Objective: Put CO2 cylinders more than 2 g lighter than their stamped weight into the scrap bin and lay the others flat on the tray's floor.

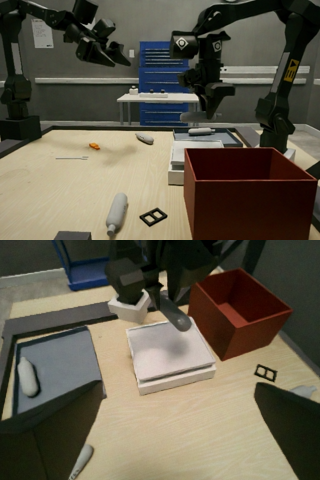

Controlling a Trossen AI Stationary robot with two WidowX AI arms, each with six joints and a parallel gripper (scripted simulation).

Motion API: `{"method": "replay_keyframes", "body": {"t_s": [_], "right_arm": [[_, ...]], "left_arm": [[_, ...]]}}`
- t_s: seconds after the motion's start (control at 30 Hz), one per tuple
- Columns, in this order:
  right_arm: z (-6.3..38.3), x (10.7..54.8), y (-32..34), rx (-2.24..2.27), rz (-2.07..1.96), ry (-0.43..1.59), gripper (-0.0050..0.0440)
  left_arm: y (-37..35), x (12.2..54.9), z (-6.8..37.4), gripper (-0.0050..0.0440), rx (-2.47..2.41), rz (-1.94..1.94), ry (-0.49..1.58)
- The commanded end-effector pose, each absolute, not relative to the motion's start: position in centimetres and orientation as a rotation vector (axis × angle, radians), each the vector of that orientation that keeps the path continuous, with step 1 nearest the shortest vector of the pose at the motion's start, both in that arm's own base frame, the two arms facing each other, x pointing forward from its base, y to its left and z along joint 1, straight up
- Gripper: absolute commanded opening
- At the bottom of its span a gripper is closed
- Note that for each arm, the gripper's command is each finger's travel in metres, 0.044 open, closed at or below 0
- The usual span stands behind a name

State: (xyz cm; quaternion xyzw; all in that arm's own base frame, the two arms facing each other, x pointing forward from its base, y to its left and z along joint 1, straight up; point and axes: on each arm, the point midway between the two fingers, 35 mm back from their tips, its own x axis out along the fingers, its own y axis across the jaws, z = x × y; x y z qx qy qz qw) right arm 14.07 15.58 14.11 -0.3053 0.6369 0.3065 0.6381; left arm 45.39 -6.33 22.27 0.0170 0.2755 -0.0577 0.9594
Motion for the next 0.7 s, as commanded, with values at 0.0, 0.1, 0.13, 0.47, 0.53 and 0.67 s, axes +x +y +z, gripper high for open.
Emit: {"method": "replay_keyframes", "body": {"t_s": [0.0,0.1,0.13,0.47,0.53,0.67], "right_arm": [[15.1,14.3,16.3,-0.687,0.701,1.429,-0.0035],[15.2,14.0,17.0,-0.681,0.699,1.423,-0.0050],[15.3,13.8,17.5,-0.675,0.700,1.417,-0.0050],[16.2,7.5,25.2,-0.585,0.720,1.374,-0.0050],[16.3,5.7,26.6,-0.565,0.729,1.372,-0.0050],[16.4,3.7,27.8,-0.545,0.740,1.374,-0.0050]], "left_arm": [[-6.7,45.9,23.4,0.0440,0.033,-0.122,0.532],[-7.0,46.2,23.6,0.0440,0.034,-0.128,0.533],[-7.3,46.6,23.8,0.0440,0.036,-0.133,0.533],[-13.3,52.2,26.5,0.0440,0.060,-0.229,0.528],[-14.5,53.1,26.8,0.0440,0.066,-0.247,0.527],[-15.7,53.9,27.1,0.0440,0.072,-0.261,0.526]]}}
